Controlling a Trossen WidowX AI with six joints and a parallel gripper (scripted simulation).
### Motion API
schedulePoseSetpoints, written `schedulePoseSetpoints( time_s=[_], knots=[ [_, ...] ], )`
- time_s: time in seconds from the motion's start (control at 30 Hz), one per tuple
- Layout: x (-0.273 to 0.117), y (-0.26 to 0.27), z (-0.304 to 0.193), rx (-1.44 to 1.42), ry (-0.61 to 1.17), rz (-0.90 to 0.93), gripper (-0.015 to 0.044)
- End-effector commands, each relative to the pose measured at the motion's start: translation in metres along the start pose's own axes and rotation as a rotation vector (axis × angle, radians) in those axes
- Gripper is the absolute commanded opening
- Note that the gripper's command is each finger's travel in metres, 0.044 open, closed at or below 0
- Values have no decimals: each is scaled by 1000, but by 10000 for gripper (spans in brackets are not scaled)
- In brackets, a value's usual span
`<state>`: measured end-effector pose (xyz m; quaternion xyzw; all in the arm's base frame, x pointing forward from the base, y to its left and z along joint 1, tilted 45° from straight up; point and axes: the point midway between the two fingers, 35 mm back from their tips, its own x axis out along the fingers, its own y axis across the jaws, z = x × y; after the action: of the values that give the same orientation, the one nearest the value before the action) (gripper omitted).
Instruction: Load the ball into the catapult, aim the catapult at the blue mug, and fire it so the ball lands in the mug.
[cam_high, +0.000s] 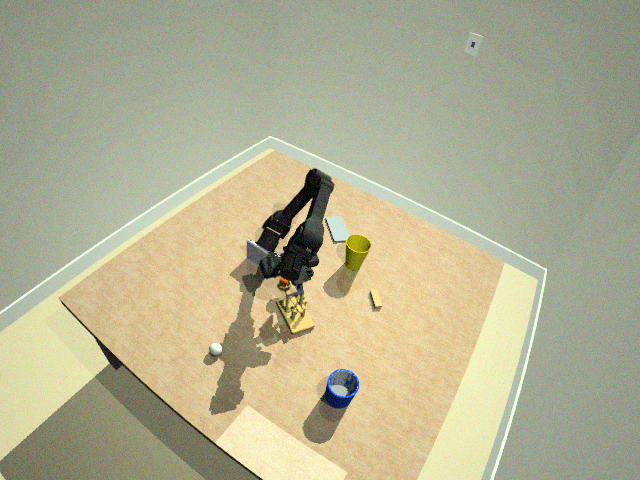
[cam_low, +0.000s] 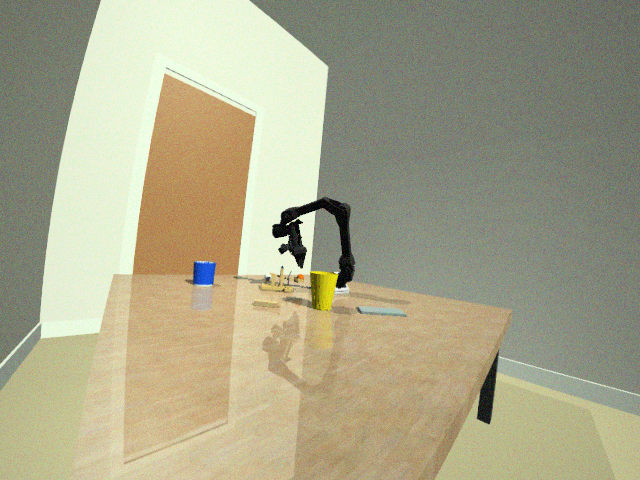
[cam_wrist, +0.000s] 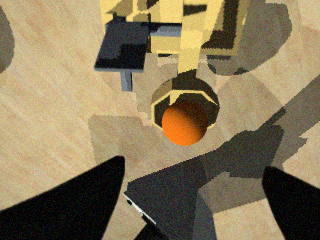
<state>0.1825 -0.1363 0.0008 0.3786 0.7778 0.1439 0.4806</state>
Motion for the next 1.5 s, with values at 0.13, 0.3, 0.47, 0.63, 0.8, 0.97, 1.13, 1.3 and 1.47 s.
schedulePoseSetpoints(
  time_s=[0.13,0.3,0.47,0.63,0.8,0.97,1.13,1.3,1.47],
  knots=[
    [-49,-3,-14,23,-127,-59,440],
    [-73,-15,29,71,-262,-95,440],
    [-103,-25,79,112,-423,-116,440],
    [-137,-31,130,118,-591,-118,440],
    [-171,-30,176,108,-753,-101,440],
    [-206,-24,218,81,-907,-66,440],
    [-232,-20,244,51,-1018,-32,440],
    [-234,-27,244,55,-1024,-35,440],
    [-234,-27,244,55,-1024,-35,440]
  ],
)
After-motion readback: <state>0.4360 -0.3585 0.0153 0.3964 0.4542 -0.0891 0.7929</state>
